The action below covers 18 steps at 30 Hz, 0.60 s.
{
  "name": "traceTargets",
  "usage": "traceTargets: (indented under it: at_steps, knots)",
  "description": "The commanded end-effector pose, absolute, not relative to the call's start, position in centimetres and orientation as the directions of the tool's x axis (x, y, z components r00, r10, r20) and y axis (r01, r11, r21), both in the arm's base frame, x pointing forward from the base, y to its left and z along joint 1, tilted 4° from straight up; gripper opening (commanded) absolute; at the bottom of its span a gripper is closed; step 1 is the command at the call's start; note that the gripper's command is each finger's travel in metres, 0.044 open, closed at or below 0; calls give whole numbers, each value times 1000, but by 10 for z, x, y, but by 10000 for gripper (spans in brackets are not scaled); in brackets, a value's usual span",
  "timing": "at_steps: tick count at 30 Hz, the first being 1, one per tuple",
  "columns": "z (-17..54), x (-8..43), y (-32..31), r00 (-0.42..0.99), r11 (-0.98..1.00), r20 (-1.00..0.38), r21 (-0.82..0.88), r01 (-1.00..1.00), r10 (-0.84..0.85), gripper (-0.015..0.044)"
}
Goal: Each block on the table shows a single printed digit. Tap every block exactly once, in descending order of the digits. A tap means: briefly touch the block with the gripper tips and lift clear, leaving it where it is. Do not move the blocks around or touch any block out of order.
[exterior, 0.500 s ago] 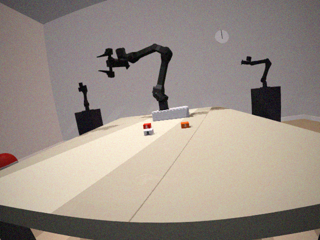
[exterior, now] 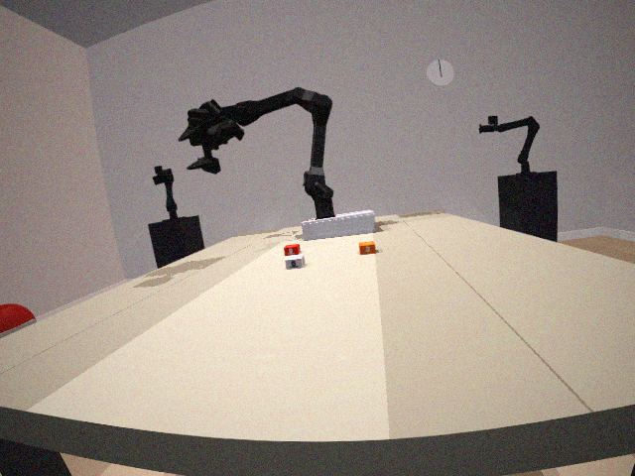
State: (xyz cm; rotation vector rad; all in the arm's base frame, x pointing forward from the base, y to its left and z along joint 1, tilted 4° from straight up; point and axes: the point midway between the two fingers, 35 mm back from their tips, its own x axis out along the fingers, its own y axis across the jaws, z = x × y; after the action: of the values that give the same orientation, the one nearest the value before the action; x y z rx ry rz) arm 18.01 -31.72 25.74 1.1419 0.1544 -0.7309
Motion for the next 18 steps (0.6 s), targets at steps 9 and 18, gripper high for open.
traceTargets:
  at_steps: [9, 18]
  knots:
    - [141, 262, -182, 429, 721, -902, 267, 640, -46, 400]
    - [100, 244, -86, -27, 998, -999, -31, 54, -30, 400]
